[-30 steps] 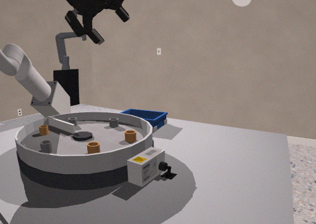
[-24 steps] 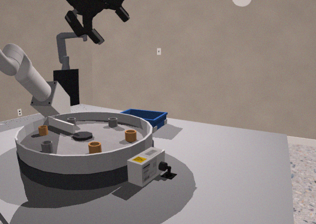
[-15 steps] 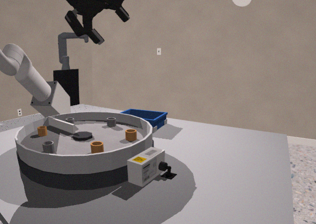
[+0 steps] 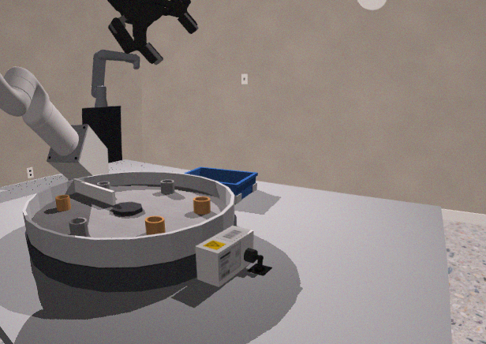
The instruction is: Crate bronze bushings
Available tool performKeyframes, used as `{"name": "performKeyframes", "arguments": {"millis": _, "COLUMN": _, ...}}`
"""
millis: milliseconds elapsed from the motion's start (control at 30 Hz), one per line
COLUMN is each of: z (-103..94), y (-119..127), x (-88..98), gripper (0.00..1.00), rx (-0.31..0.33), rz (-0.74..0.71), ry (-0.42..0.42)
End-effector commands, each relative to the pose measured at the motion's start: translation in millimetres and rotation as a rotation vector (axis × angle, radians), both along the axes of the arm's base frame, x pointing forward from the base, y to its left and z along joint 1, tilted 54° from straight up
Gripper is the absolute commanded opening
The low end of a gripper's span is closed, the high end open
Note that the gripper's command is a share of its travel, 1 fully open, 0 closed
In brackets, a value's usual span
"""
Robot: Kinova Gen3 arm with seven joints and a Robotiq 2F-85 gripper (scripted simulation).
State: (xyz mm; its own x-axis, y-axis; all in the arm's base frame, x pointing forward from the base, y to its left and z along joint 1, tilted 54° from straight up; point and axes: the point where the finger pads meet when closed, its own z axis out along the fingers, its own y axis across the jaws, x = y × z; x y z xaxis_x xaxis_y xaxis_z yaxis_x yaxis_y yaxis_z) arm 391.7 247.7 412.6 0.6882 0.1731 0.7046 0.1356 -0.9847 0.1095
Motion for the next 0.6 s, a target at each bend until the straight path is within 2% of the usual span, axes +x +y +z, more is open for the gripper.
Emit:
{"name": "performKeyframes", "arguments": {"millis": 0, "z": 0.1, "y": 1, "x": -0.3, "gripper": 1.00, "rx": 0.000, "rz": 0.002, "ry": 0.000}}
{"name": "performKeyframes", "arguments": {"millis": 100, "z": 0.1, "y": 1, "x": -0.3, "gripper": 1.00, "rx": 0.000, "rz": 0.002, "ry": 0.000}}
{"name": "performKeyframes", "arguments": {"millis": 267, "z": -36.3, "y": 25, "x": -33.9, "gripper": 1.00, "rx": 0.000, "rz": 0.002, "ry": 0.000}}
{"name": "performKeyframes", "arguments": {"millis": 567, "z": -36.3, "y": 25, "x": -33.9, "gripper": 1.00, "rx": 0.000, "rz": 0.002, "ry": 0.000}}
